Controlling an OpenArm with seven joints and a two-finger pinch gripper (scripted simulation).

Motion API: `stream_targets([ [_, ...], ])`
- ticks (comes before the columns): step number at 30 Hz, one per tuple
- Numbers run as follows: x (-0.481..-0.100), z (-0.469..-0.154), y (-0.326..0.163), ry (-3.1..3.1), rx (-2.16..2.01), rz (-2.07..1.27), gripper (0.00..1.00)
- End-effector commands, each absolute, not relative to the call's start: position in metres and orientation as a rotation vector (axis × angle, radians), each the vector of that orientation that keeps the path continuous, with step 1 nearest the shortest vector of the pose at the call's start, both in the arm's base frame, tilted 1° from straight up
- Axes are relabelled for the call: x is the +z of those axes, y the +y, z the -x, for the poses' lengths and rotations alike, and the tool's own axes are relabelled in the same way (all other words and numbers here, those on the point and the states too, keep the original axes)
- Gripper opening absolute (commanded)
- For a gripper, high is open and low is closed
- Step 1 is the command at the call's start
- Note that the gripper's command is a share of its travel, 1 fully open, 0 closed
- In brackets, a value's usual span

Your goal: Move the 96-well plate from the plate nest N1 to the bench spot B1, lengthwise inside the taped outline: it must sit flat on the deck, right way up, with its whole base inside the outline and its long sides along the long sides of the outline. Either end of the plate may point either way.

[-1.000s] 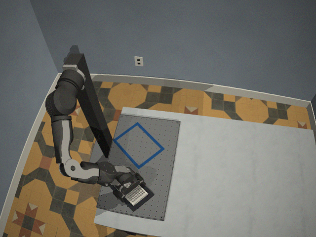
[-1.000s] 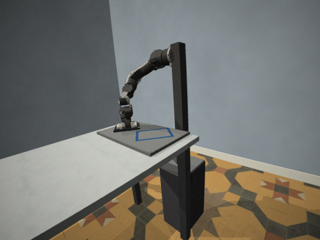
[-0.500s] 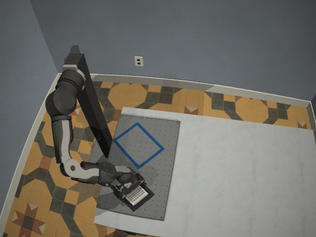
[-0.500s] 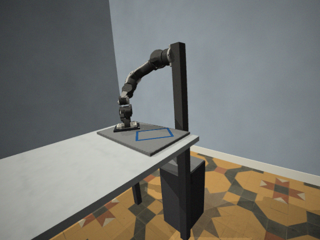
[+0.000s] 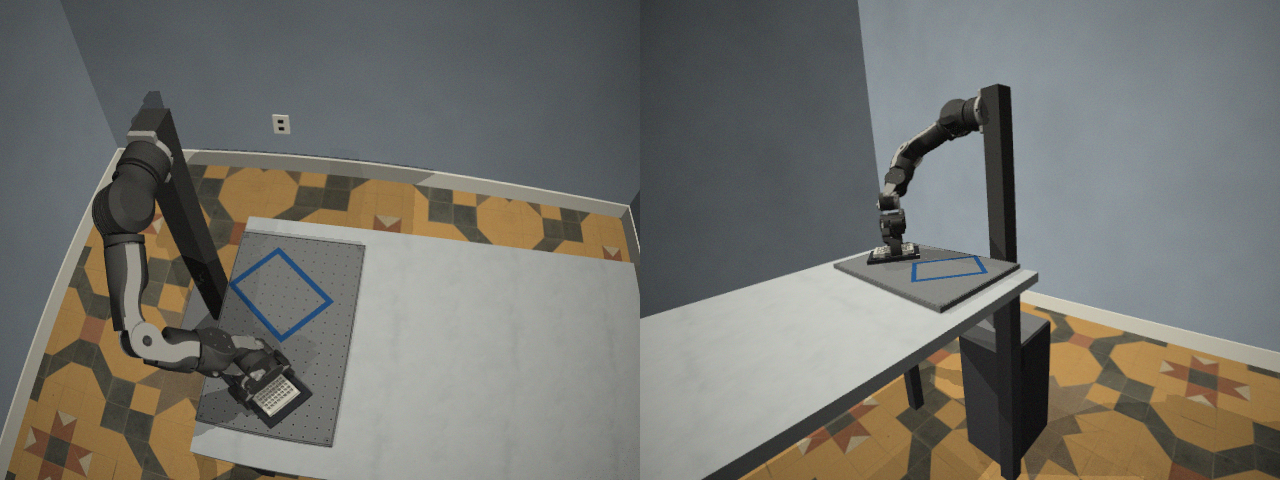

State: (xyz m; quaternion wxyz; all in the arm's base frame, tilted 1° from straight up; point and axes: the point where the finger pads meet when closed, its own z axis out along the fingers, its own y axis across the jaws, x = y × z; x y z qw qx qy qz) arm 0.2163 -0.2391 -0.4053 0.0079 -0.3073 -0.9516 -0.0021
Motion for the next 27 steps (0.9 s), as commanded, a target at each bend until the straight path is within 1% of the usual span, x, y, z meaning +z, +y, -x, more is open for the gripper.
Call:
stream_targets([
  [1,-0.4042,-0.2176,-0.2402,-2.980,-0.008,0.966,0.77],
  [6,-0.4013,-0.2222,-0.2402,-2.982,-0.009,0.969,0.77],
  [27,-0.4041,-0.2179,-0.2398,-2.981,-0.012,0.966,0.77],
])
